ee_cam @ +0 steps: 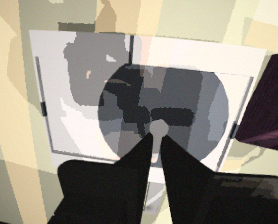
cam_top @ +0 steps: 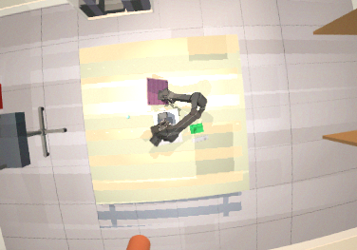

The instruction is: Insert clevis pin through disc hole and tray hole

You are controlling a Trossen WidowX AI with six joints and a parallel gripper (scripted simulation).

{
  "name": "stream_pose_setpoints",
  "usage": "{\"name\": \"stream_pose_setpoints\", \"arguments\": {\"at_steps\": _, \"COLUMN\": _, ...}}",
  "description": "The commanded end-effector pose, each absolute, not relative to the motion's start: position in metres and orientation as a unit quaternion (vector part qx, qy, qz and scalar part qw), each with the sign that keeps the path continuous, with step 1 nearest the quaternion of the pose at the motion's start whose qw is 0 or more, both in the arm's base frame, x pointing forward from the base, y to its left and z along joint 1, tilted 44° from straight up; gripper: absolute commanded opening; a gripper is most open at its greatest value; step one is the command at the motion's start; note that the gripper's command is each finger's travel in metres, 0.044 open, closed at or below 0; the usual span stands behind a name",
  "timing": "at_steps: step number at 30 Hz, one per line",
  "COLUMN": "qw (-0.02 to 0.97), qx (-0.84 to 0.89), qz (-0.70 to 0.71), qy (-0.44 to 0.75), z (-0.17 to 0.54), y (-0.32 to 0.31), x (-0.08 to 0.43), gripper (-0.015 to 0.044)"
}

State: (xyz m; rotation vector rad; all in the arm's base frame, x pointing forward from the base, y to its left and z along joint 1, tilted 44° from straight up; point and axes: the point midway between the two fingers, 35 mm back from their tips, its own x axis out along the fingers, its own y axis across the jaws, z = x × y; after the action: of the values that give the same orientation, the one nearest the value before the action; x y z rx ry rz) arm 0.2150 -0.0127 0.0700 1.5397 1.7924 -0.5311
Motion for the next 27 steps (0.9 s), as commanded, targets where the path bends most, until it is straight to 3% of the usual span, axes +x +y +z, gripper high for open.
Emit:
{"name": "stream_pose_setpoints", "arguments": {"at_steps": 1, "qw": 0.366, "qx": 0.590, "qz": -0.218, "qy": 0.686, "z": 0.071, "y": -0.013, "x": 0.215, "gripper": 0.0000}}
{"name": "stream_pose_setpoints", "arguments": {"at_steps": 27, "qw": 0.533, "qx": 0.512, "qz": -0.367, "qy": 0.565, "z": 0.078, "y": 0.000, "x": 0.213, "gripper": 0.0000}}
